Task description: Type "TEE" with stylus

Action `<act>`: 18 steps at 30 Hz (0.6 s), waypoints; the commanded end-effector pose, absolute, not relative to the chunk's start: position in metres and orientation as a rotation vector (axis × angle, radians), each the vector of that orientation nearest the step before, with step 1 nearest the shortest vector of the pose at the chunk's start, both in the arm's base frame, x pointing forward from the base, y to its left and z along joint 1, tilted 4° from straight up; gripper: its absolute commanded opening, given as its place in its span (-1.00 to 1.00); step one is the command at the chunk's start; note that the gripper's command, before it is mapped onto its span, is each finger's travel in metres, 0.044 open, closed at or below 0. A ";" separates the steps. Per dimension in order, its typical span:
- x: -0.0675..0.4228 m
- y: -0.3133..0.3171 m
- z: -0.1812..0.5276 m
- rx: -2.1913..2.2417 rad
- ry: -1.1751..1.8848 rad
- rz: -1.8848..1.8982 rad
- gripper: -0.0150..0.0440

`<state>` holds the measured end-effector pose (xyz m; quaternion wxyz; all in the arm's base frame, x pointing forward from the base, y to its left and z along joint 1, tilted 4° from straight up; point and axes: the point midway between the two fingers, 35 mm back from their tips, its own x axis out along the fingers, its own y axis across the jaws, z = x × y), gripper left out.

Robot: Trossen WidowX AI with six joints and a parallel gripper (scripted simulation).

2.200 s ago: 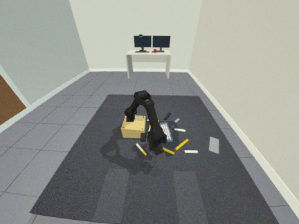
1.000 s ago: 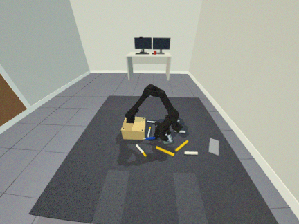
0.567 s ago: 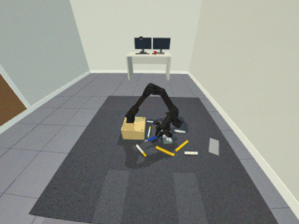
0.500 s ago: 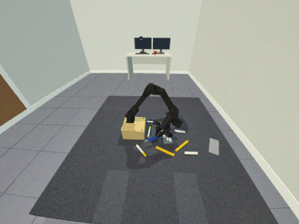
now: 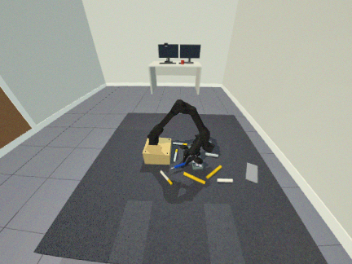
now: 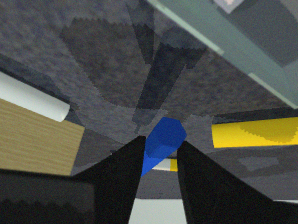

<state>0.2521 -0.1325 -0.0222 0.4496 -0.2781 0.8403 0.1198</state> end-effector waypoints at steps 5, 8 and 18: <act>0.253 -0.133 -0.036 -0.693 2.081 0.299 -0.49; 0.253 -0.132 -0.041 -0.693 2.081 0.299 -0.49; 0.253 -0.132 -0.050 -0.693 2.081 0.299 -0.49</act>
